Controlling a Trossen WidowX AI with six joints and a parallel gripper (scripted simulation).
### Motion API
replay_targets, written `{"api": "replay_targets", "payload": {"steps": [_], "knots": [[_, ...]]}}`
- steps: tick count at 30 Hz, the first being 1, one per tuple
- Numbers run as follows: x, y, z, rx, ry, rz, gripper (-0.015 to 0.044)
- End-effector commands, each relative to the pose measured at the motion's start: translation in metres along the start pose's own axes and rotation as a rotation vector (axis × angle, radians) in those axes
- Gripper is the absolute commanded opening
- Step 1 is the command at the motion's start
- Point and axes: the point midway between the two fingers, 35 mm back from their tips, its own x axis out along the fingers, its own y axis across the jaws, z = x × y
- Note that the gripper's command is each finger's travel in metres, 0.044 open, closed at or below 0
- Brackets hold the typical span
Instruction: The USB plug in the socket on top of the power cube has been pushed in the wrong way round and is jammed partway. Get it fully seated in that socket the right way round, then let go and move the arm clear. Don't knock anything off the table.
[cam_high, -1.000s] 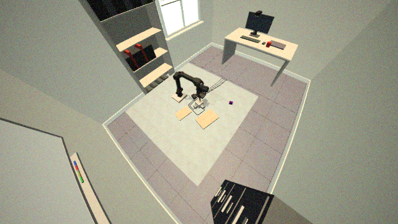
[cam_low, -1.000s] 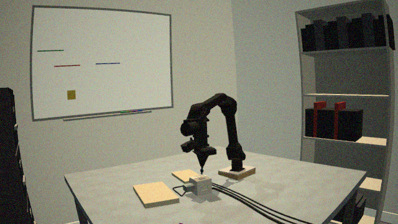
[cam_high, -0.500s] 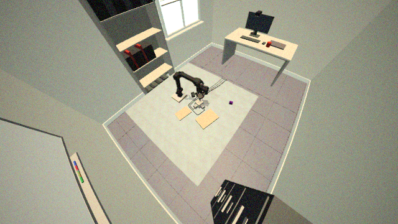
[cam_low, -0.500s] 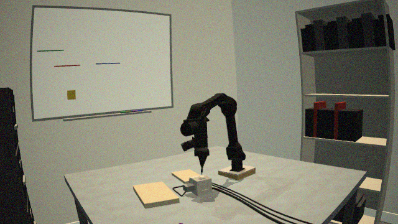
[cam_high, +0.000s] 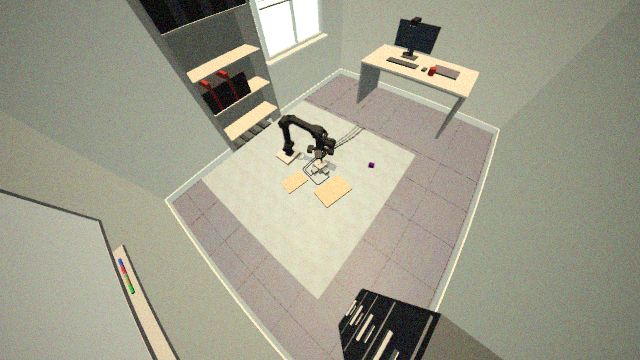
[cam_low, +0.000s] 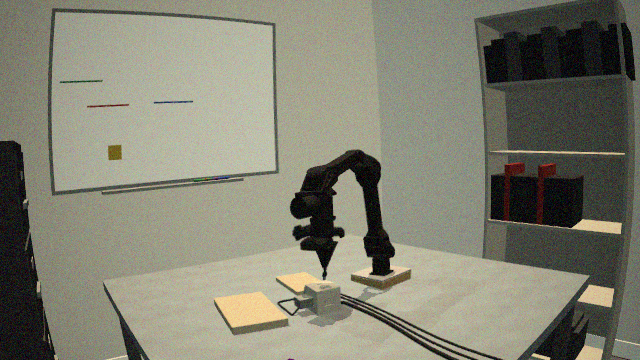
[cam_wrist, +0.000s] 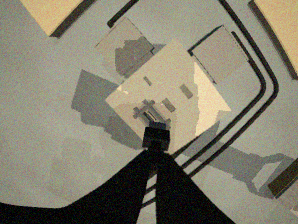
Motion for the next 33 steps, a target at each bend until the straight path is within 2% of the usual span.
{"api": "replay_targets", "payload": {"steps": [1, 25, 33], "knots": [[0.0005, -0.0001, -0.0001, 0.11, 0.0, -0.001, 0.0], [0.0005, -0.0002, -0.0001, 0.733, 0.0, -0.001, 0.0], [0.0005, -0.0002, -0.0001, 0.751, 0.0, -0.001, 0.0]]}}
